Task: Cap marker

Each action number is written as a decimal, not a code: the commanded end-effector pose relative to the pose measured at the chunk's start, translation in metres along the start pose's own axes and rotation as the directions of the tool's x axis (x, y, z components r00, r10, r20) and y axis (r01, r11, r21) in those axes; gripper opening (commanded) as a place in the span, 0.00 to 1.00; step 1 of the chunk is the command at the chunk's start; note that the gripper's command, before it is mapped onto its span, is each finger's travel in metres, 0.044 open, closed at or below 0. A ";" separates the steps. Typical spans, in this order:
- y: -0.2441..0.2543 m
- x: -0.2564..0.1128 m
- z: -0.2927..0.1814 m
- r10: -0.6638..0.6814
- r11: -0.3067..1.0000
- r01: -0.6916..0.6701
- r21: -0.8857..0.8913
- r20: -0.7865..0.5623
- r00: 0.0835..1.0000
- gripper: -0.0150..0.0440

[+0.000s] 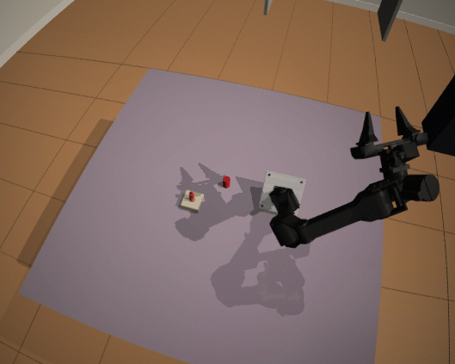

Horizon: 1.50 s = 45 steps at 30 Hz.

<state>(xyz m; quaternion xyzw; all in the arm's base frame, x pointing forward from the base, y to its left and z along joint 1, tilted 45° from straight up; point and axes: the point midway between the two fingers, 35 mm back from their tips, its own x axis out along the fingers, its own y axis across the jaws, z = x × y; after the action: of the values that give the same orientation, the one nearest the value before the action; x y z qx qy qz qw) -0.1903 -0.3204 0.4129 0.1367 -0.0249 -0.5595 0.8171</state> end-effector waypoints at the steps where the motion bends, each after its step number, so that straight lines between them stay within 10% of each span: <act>1: 0.000 0.001 0.000 -0.003 1.000 0.003 0.003 -0.001 1.000 0.89; 6: 0.004 0.044 -0.030 0.034 0.997 -0.028 0.070 -0.077 0.996 0.67; 24: 0.174 0.180 -0.261 0.465 0.877 -0.422 0.230 -0.633 0.619 0.67; 35: 0.297 0.125 -0.399 0.482 0.690 -0.644 0.330 -0.874 0.069 0.67; 45: 0.358 0.004 -0.489 0.167 0.415 -0.760 0.501 -0.863 -0.477 0.67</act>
<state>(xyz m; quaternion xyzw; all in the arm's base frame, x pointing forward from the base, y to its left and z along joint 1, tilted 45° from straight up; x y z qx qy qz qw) 0.2335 -0.1507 0.0465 0.2961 0.5617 0.1635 0.7550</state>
